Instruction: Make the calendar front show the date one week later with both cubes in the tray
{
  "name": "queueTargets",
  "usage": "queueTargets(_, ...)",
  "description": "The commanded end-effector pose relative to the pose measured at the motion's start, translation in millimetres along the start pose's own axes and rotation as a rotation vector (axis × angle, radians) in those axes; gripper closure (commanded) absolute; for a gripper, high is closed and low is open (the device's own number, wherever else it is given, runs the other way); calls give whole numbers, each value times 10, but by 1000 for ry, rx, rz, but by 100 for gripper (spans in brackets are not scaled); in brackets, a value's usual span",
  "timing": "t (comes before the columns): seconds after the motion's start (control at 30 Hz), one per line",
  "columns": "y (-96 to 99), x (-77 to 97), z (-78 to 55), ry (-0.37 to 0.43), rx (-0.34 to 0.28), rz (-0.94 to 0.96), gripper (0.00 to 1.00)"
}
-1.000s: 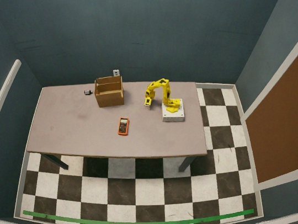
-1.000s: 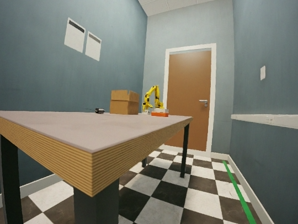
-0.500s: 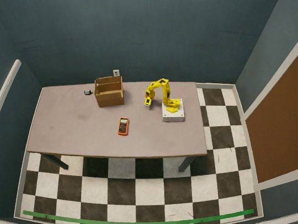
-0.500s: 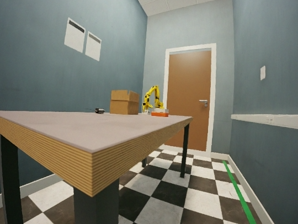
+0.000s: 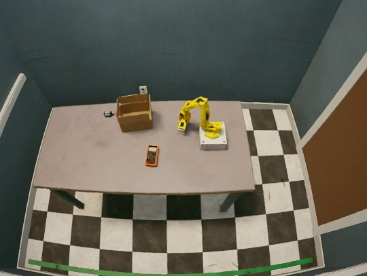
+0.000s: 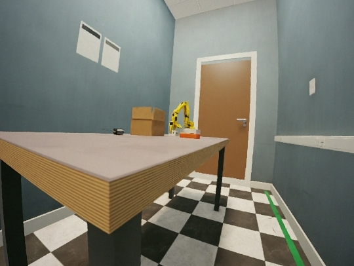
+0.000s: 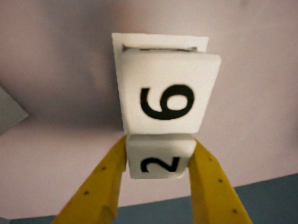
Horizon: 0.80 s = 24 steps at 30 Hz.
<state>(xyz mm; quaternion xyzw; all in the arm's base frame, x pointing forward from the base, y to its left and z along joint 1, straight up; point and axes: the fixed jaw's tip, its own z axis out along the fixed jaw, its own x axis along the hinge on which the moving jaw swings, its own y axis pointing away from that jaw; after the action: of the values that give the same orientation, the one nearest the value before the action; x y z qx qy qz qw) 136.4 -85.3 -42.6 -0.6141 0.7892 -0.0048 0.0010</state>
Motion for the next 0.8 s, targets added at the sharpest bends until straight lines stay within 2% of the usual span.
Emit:
queueTargets(0.0,59,-14,38,-9,-24,-5,80)
queueTargets(0.57,58,-14,38,-9,-24,-5,66)
queueTargets(0.77,58,-14,38,-9,-24,-5,64)
